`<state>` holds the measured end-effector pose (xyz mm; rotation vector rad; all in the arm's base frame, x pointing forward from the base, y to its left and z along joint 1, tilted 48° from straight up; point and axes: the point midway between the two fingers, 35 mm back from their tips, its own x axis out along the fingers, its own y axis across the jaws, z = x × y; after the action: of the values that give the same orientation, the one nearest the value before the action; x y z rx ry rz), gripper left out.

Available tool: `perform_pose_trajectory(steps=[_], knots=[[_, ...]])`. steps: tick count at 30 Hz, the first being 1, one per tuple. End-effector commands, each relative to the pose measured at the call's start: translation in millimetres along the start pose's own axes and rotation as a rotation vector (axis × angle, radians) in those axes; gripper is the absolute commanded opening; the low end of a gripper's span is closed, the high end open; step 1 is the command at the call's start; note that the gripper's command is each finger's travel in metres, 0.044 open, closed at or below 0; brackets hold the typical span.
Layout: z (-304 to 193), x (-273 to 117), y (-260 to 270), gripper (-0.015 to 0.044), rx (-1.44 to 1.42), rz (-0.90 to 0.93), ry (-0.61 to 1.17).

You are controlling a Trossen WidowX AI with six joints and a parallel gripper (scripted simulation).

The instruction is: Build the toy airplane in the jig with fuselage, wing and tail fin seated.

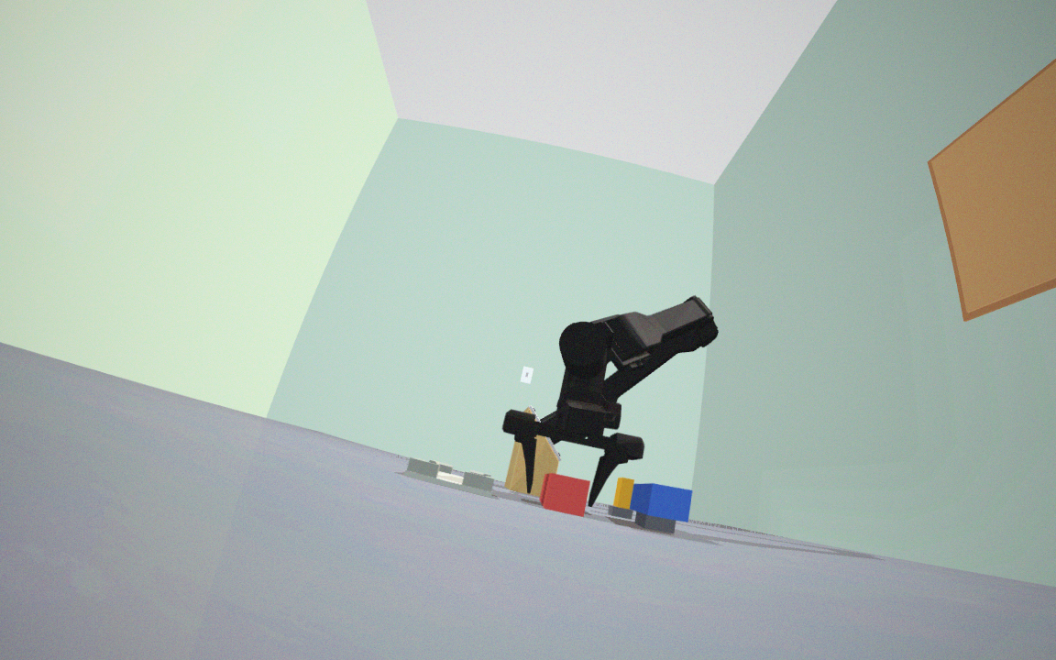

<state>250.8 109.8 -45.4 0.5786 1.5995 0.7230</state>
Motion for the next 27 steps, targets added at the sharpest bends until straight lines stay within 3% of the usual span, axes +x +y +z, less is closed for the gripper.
perform_pose_trajectory(steps=[1, 6, 12, 17, 27], knots=[[-0.7, 1.4, 0.3, 0.0309, 0.006, 0.003, 0.001], [-0.7, 1.4, 0.3, 0.0177, 0.006, 0.003, 0.001], [-0.7, 1.4, 0.3, 0.0138, 0.006, 0.003, 0.001], [1.2, -5.5, -0.6, 0.0006, 0.007, 0.000, -0.001], [6.5, -34.1, -3.2, 0.0000, 0.008, -0.009, -0.004]])
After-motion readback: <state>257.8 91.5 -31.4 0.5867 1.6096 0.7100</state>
